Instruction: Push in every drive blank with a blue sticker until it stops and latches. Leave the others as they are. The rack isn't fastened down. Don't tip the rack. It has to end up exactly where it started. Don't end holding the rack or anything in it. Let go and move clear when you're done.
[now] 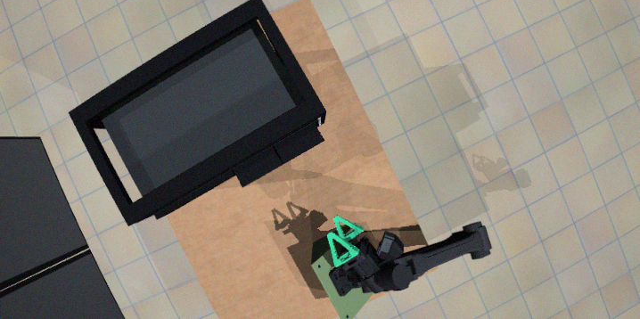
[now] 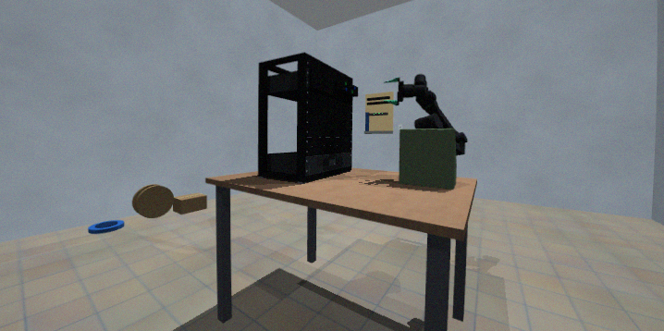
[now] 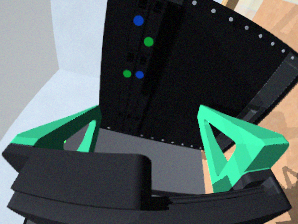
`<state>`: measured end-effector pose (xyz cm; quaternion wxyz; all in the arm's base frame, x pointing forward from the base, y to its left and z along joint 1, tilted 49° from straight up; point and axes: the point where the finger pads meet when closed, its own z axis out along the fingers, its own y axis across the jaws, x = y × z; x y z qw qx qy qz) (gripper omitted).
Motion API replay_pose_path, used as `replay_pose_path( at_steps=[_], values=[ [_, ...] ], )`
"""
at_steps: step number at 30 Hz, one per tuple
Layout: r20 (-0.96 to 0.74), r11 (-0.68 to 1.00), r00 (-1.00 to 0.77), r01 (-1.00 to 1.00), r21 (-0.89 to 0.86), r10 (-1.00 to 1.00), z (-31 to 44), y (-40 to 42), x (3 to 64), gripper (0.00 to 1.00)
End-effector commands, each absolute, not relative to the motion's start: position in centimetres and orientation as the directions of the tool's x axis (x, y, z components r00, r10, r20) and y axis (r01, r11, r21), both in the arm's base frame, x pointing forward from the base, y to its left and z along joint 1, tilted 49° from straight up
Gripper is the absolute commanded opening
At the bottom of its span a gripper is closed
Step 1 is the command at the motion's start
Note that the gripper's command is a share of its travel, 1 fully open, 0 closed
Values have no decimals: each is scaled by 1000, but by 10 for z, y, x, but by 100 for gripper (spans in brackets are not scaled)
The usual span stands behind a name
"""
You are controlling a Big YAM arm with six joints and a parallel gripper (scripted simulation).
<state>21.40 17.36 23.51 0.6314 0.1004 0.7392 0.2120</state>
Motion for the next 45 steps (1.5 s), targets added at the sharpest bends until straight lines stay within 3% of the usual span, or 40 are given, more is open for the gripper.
replay_pose_path(
  at_steps=[1, 11, 12, 19, 45],
  values=[
    [-820, 815, -153, -112, 568, 551, 262, 194, 214, 100],
    [-761, 758, -106, -76, 647, 640, 266, 212, 211, 100],
    [-790, 789, -105, -58, 611, 604, 238, 202, 210, 100],
    [-730, 728, -73, -53, 683, 680, 265, 223, 208, 100],
    [-716, 714, -60, -42, 698, 696, 260, 224, 207, 100]
  ],
)
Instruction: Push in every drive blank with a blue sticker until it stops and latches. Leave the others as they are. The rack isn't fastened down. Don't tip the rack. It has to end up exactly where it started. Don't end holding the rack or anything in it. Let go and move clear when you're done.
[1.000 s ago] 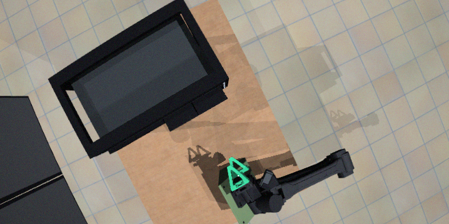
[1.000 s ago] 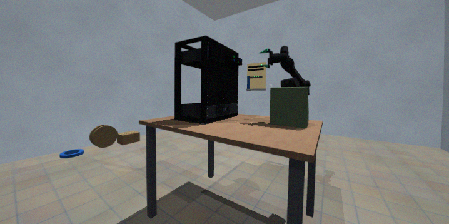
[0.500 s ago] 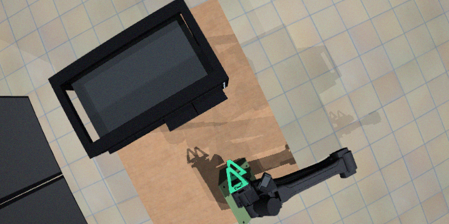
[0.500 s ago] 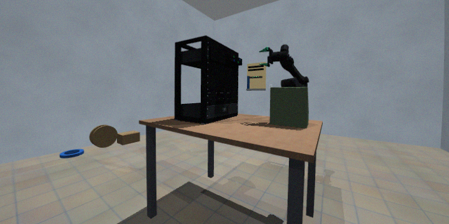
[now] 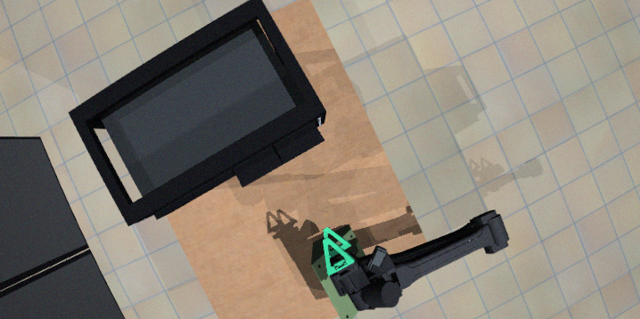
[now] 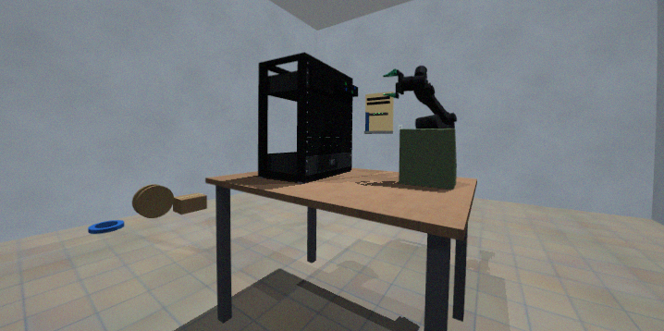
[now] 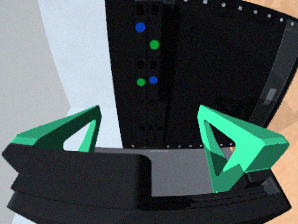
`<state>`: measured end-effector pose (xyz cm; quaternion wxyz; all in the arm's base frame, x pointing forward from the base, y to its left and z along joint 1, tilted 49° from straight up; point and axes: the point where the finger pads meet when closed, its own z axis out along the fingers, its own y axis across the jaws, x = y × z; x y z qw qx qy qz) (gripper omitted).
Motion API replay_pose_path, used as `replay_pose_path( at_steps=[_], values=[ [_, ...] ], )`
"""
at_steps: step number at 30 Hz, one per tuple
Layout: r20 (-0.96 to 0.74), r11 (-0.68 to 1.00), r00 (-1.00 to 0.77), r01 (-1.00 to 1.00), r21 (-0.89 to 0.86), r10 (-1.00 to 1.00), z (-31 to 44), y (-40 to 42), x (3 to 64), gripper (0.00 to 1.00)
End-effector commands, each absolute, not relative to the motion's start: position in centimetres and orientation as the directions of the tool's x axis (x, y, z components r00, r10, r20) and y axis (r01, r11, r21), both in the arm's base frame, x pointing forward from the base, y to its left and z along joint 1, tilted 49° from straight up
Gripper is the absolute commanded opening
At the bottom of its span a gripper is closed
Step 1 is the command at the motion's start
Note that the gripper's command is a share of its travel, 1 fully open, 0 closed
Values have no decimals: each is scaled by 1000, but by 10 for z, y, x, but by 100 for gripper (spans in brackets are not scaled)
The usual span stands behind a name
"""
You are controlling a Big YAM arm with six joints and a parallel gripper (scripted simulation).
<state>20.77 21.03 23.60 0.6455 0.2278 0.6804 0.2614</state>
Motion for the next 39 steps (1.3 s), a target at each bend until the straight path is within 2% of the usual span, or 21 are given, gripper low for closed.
replay_pose_path(
  at_steps=[1, 17, 32, 39],
  values=[
    [-716, 714, -60, -42, 698, 696, 260, 224, 207, 100],
    [-720, 719, -43, -36, 694, 693, 258, 231, 236, 100],
    [-726, 724, -29, -46, 688, 687, 231, 261, 343, 100],
    [-724, 723, -28, -47, 689, 689, 226, 266, 362, 100]
  ],
)
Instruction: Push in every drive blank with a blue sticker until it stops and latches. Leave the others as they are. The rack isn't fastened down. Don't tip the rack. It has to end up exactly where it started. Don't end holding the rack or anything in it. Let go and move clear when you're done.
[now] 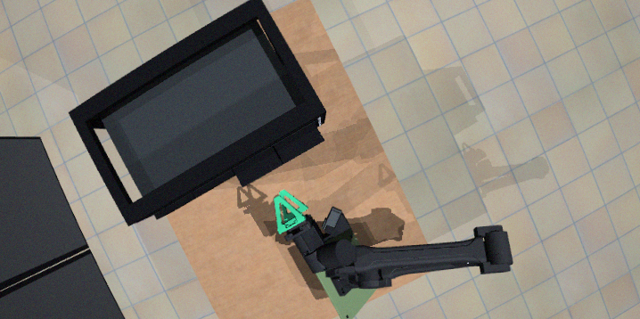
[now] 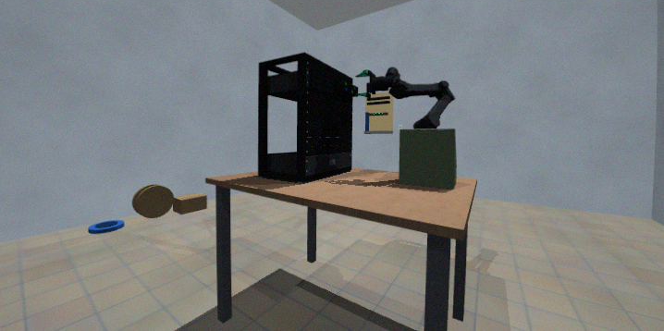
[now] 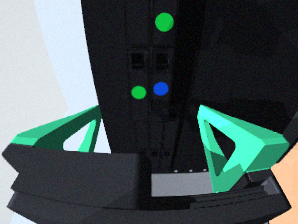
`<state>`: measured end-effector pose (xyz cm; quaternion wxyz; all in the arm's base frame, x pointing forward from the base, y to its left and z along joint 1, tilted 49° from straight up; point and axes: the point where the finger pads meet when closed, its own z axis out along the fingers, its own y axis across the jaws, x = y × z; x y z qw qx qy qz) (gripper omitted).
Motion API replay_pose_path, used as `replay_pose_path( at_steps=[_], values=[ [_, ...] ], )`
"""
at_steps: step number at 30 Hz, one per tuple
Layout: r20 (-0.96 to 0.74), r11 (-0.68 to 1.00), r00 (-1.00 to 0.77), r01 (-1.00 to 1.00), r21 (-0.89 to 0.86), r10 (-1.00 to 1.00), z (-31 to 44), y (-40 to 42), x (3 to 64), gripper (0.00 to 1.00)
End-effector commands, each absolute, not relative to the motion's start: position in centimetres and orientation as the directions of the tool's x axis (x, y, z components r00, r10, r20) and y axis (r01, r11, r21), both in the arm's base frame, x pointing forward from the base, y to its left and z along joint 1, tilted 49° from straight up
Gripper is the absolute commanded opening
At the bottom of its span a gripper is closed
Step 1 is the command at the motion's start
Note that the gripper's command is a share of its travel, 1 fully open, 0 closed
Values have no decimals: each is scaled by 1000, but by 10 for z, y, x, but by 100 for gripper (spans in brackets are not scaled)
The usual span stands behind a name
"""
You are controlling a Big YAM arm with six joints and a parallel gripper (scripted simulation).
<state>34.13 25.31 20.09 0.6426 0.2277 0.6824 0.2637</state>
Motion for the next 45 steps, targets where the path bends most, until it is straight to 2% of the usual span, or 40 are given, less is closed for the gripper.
replay_pose_path(
  at_steps=[1, 45],
  values=[
    [-724, 722, -28, -47, 690, 690, 225, 266, 364, 100],
    [-732, 731, -41, -47, 681, 680, 217, 263, 358, 100]
  ],
)
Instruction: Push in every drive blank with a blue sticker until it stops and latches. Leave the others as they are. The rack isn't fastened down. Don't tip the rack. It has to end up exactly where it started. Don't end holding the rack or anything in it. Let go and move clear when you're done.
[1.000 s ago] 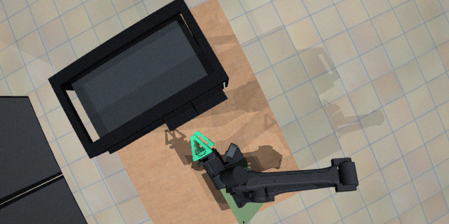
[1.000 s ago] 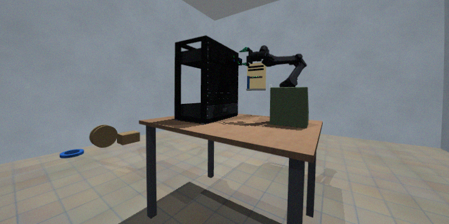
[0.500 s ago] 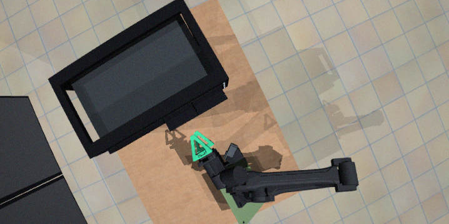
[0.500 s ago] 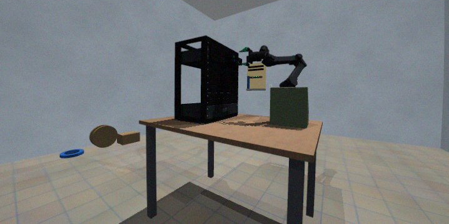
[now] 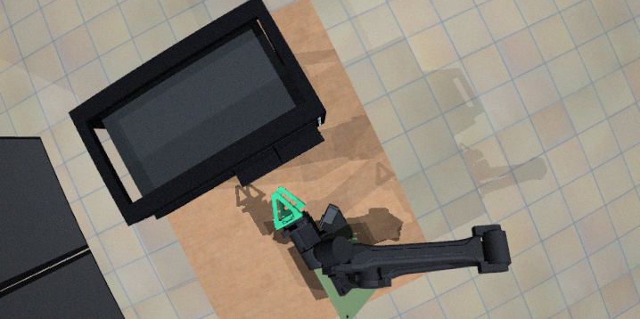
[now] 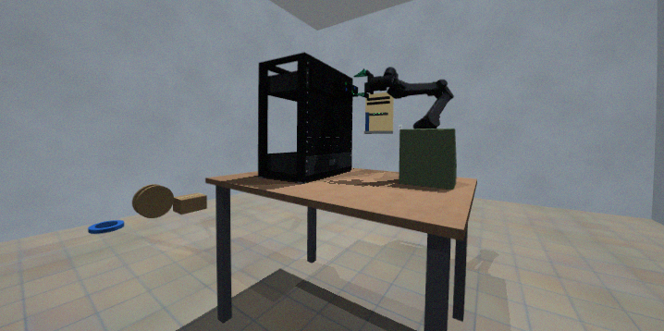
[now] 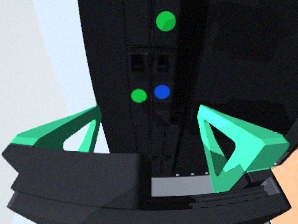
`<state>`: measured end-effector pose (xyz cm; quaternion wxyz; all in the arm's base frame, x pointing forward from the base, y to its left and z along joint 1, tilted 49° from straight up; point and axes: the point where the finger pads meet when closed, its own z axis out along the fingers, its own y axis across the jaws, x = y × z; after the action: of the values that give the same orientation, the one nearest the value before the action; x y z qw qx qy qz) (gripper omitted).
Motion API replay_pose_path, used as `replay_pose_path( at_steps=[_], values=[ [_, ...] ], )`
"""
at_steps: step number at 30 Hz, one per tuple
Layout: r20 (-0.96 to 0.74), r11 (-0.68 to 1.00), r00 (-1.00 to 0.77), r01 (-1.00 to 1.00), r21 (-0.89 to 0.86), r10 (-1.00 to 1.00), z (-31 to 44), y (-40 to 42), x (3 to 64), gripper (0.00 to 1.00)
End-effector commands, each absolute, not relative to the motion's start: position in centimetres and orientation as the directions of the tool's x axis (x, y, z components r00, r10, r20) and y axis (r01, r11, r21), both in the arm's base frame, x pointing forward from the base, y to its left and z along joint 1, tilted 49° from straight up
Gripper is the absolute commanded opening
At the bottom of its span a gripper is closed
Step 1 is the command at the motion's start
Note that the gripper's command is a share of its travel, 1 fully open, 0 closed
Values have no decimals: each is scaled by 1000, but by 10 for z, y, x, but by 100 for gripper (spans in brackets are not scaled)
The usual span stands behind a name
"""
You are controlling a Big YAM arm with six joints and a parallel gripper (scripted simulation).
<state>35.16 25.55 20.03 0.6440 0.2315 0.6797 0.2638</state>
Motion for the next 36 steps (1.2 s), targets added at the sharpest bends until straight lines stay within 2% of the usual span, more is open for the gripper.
replay_pose_path(
  at_steps=[1, 21, 33, 36],
  values=[
    [-732, 731, -41, -47, 681, 680, 217, 263, 358, 100],
    [-758, 758, -57, -21, 652, 650, 209, 246, 355, 100],
    [-737, 736, -38, -38, 675, 674, 276, 208, 361, 100],
    [-746, 746, -49, -31, 665, 664, 271, 210, 363, 100]
  ],
)
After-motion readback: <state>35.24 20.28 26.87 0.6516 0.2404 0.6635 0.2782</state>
